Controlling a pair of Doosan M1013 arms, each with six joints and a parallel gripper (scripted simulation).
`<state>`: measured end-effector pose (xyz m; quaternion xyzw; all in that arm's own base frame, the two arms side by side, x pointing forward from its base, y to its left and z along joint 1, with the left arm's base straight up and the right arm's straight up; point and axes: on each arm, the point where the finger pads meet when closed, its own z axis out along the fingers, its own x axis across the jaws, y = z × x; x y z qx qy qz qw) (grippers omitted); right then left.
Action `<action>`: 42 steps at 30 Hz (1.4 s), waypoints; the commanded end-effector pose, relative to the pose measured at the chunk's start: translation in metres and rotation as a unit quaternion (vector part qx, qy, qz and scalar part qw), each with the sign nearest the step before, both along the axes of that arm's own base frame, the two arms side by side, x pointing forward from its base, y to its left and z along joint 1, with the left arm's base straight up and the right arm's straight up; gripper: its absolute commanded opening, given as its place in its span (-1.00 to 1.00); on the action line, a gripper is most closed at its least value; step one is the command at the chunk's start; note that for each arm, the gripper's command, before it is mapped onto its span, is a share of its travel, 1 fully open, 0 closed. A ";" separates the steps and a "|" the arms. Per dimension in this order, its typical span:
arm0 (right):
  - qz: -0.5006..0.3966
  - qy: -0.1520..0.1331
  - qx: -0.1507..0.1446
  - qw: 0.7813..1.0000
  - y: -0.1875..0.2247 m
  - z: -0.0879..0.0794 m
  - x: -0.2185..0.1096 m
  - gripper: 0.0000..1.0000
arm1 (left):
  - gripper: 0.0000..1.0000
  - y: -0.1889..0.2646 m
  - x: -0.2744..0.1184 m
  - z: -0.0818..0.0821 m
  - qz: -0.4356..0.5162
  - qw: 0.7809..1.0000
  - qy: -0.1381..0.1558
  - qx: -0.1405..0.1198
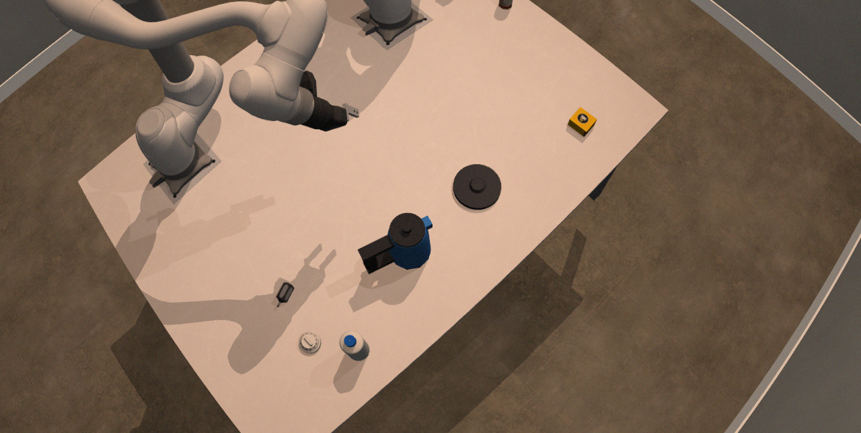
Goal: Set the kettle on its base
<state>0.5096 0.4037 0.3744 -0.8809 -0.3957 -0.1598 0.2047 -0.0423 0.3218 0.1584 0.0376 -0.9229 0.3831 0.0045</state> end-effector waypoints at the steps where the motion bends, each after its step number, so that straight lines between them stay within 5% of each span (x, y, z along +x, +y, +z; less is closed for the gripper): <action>1: -0.062 0.043 -0.027 0.997 -0.008 -0.004 0.033 1.00 | 1.00 0.000 0.000 0.000 0.000 1.000 0.000 0.000; 12: -0.192 0.110 -0.075 0.972 -0.032 -0.018 0.101 1.00 | 1.00 0.000 0.000 0.000 0.000 1.000 0.000 0.000; 22: -0.331 0.158 -0.123 0.922 -0.066 -0.036 0.169 1.00 | 1.00 0.000 0.000 0.000 0.000 1.000 0.000 0.000; 42: -0.493 0.187 -0.170 0.832 -0.115 -0.060 0.244 1.00 | 1.00 0.000 0.000 0.000 0.000 1.000 0.000 0.000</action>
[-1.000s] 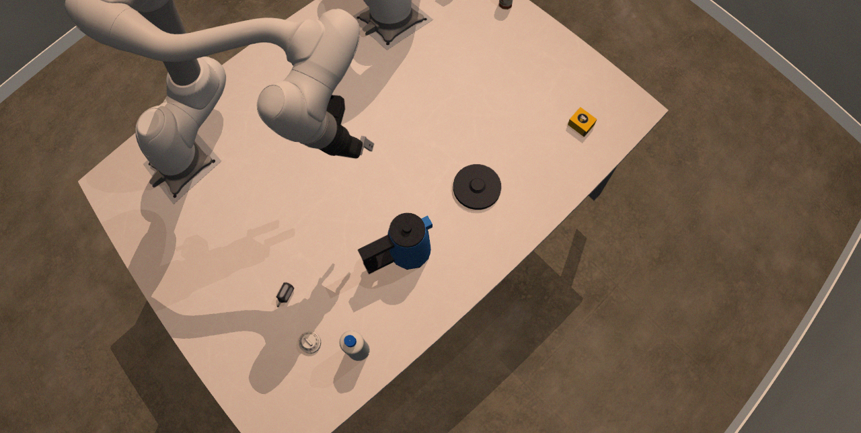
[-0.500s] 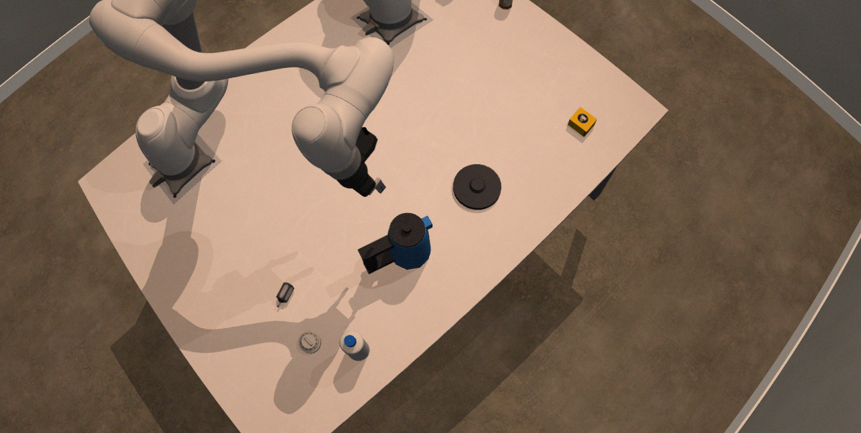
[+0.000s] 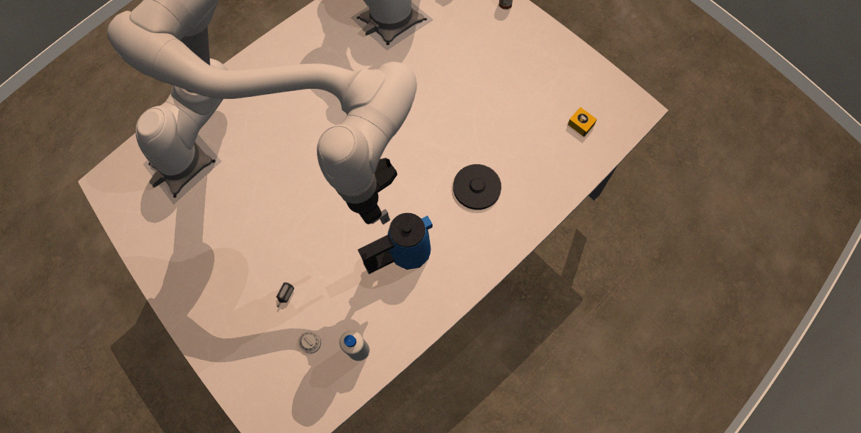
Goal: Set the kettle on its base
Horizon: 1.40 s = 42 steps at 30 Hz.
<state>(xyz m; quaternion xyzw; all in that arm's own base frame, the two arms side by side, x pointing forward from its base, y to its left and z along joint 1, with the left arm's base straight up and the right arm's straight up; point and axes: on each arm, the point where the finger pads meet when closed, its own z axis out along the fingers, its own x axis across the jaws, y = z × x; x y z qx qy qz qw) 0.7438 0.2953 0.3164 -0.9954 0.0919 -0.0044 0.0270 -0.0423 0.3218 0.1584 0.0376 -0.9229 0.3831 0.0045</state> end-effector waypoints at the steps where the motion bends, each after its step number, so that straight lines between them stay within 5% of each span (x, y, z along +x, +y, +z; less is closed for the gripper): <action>1: -0.030 0.005 -0.013 0.999 -0.008 -0.003 0.012 1.00 | 1.00 0.000 0.000 0.000 0.000 1.000 0.000 0.000; 42: -0.062 0.008 -0.026 0.998 -0.018 -0.007 0.025 1.00 | 1.00 0.000 0.000 0.000 0.000 1.000 0.000 0.000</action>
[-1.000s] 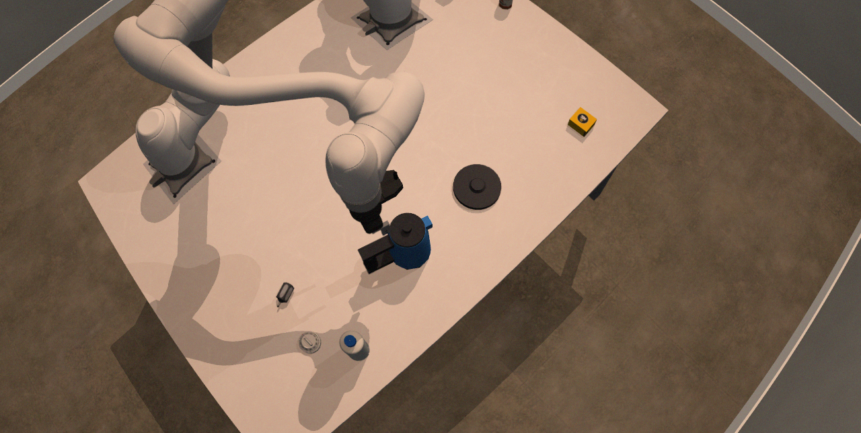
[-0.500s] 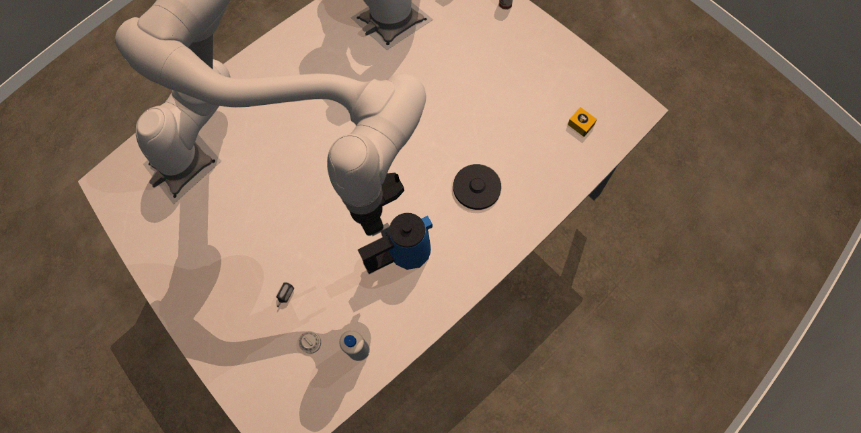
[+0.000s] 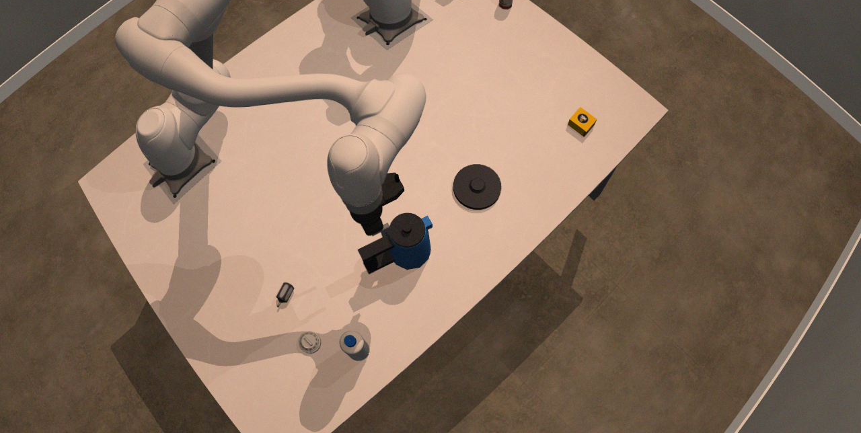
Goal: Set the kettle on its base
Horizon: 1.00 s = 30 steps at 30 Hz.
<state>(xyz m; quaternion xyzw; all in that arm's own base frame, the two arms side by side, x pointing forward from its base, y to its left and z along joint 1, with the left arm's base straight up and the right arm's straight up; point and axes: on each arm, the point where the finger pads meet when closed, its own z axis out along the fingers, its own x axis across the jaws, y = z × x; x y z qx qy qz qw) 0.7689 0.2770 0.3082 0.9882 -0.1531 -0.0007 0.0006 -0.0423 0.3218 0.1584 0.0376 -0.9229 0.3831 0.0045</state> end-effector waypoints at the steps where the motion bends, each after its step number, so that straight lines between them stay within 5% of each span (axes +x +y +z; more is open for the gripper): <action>1: 0.000 -0.001 0.000 1.000 0.000 0.001 0.000 1.00 | 1.00 0.000 0.000 0.000 0.000 1.000 0.000 0.000; 19: 0.000 -0.001 0.000 1.000 0.000 0.000 0.000 1.00 | 1.00 0.000 0.000 0.000 0.000 1.000 0.000 0.000; 30: 0.000 -0.001 0.000 1.000 0.000 -0.019 0.000 1.00 | 1.00 0.000 0.000 0.000 0.000 1.000 0.000 0.000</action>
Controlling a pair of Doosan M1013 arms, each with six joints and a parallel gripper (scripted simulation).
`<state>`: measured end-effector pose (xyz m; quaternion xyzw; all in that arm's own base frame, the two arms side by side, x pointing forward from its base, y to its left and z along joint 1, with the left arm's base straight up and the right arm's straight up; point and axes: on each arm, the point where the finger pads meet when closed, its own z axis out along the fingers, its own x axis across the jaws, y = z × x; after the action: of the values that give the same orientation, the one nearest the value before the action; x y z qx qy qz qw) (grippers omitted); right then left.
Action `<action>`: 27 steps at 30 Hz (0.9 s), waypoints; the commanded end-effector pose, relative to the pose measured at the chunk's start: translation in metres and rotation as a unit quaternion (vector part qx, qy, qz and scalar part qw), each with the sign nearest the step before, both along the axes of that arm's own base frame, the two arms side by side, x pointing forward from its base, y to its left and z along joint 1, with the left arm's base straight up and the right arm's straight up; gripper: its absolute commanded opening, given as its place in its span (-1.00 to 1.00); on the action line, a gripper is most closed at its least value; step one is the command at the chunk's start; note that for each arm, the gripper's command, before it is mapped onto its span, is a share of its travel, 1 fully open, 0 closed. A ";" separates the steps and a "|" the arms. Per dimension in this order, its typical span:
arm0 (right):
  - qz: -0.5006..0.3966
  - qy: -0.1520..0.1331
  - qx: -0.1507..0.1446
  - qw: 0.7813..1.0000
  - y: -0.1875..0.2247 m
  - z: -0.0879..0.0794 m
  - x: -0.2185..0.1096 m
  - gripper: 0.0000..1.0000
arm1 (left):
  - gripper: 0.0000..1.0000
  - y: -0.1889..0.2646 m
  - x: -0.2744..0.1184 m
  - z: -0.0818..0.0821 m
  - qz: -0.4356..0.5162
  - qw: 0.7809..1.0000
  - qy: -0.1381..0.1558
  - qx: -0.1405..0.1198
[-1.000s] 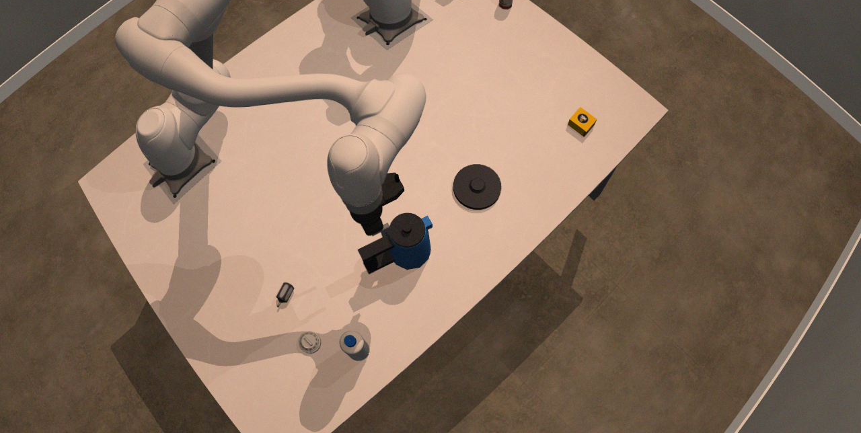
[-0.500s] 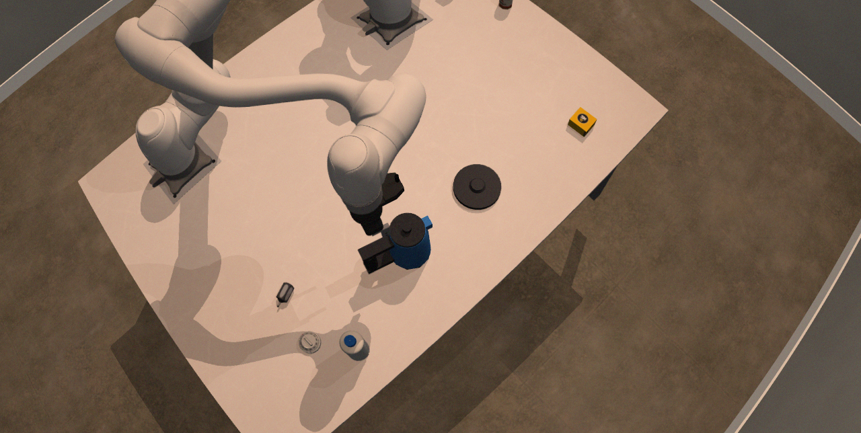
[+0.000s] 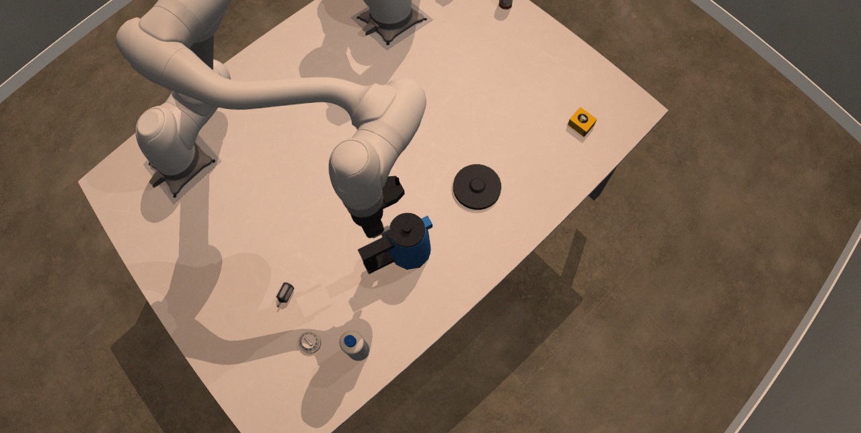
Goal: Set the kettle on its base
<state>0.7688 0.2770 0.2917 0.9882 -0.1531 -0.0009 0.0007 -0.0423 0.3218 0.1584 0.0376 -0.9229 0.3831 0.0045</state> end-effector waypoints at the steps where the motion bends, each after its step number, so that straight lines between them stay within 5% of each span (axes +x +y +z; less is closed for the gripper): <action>1: 0.000 -0.001 0.001 1.000 0.000 -0.006 0.000 1.00 | 1.00 0.000 0.000 0.000 0.000 1.000 0.000 0.000; 15: 0.000 -0.001 0.001 1.000 0.000 -0.070 0.000 1.00 | 1.00 0.000 0.000 0.000 0.000 1.000 0.000 0.000; 27: 0.000 -0.001 0.001 1.000 0.000 -0.100 0.000 1.00 | 1.00 0.000 0.000 0.000 0.000 1.000 0.000 0.000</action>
<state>0.7686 0.2769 0.1973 0.9882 -0.1531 -0.0008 0.0007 -0.0423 0.3218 0.1584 0.0376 -0.9229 0.3831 0.0045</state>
